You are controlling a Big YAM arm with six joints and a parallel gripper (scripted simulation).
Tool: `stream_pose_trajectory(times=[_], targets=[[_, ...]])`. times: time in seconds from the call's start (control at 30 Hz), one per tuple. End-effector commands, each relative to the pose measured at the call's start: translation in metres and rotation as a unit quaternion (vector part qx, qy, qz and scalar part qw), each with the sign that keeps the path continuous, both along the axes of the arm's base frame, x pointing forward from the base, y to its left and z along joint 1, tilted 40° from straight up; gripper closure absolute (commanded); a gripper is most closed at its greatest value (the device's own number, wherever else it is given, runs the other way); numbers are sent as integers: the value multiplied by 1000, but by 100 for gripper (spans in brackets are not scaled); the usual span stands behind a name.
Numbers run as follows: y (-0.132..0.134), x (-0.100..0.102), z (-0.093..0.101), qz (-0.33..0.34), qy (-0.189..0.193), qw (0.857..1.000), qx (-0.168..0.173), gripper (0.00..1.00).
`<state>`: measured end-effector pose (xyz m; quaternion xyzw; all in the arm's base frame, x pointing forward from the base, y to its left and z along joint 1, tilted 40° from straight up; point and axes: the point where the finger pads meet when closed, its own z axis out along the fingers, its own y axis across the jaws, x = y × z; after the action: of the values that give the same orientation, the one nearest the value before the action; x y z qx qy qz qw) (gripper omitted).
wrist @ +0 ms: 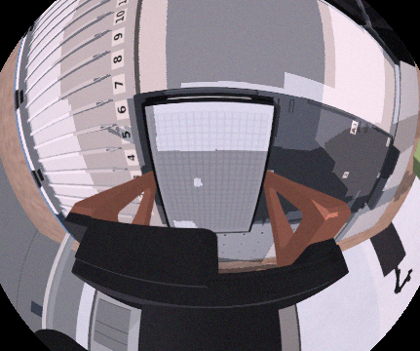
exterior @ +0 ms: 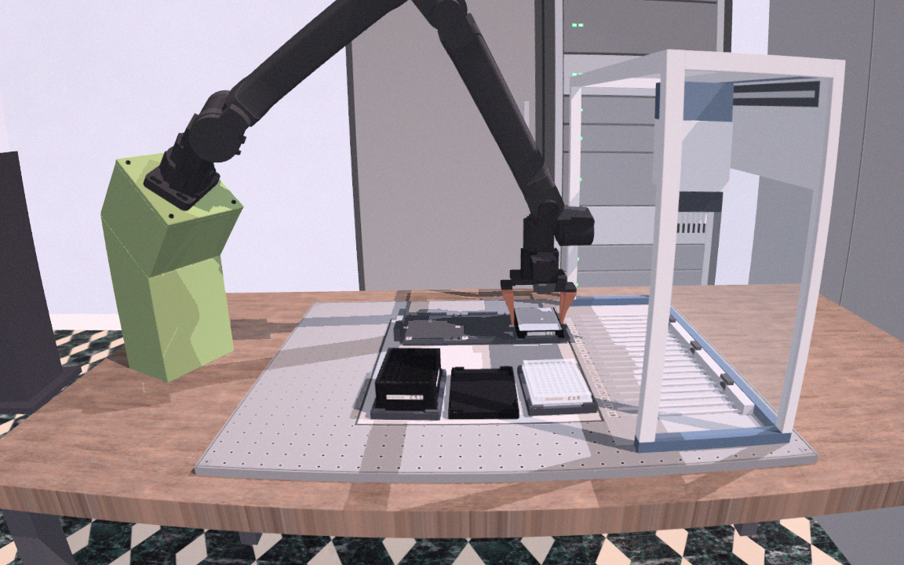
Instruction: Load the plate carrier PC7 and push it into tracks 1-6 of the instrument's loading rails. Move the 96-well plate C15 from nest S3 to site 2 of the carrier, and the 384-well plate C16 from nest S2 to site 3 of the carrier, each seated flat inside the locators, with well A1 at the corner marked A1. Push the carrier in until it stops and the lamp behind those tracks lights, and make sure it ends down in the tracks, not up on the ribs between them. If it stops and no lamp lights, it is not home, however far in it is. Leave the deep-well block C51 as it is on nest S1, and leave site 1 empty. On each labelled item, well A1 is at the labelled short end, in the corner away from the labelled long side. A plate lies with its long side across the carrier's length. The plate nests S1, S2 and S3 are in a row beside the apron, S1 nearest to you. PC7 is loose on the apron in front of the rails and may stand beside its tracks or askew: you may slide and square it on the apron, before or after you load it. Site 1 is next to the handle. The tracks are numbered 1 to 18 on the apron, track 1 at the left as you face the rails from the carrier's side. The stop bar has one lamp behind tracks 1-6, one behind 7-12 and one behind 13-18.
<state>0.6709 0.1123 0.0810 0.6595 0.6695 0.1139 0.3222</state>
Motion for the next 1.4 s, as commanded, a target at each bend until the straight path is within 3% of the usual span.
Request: stream_pose_trajectory(times=[0.0,0.03,0.07,0.13,0.37,0.47,0.9,1.1,1.13,1.37], targets=[[6,7,17,3,-15,1000,4,4],[6,7,17,3,-15,1000,4,4],[11,3,34,5,-22,1000,7,4],[17,-9,30,7,-14,1000,6,4],[23,-23,47,7,-14,1000,6,4],[21,-20,56,4,-20,1000,7,4],[34,-51,82,7,-14,1000,6,4],[27,-40,79,3,-16,1000,5,4],[9,-43,86,12,-17,1000,-4,0],[-36,-48,99,12,-18,1000,-6,0]])
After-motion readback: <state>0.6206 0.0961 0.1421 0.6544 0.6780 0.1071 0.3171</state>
